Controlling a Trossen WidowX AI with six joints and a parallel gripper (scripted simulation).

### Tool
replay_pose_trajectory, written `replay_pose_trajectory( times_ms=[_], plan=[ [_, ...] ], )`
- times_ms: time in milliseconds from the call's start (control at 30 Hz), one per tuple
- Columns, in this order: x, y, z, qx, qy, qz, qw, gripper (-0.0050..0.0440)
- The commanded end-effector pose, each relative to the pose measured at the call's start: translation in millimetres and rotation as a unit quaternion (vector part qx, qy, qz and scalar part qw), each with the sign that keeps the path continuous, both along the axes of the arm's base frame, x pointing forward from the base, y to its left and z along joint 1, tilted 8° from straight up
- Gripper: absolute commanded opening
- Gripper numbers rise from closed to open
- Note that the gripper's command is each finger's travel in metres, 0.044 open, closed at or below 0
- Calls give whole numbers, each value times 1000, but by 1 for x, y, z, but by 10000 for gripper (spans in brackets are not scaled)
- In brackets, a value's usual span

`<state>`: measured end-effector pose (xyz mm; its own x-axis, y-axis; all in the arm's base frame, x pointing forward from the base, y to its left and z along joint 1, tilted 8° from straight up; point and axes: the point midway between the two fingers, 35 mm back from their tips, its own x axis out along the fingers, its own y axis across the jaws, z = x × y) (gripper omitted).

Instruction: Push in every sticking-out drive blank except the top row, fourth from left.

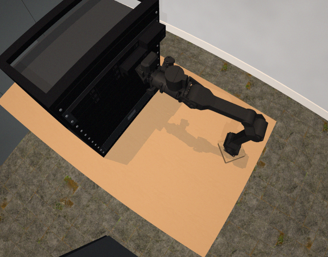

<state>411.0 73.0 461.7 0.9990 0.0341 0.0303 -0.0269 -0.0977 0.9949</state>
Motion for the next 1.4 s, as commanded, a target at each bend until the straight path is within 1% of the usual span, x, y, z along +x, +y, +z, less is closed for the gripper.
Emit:
replay_pose_trajectory(
  times_ms=[0, 1367],
  plan=[
    [-7, 1, 22, 9, -27, 6, 1000, 0],
    [-4, 1, 25, 9, -27, 6, 1000, 0]
  ],
)
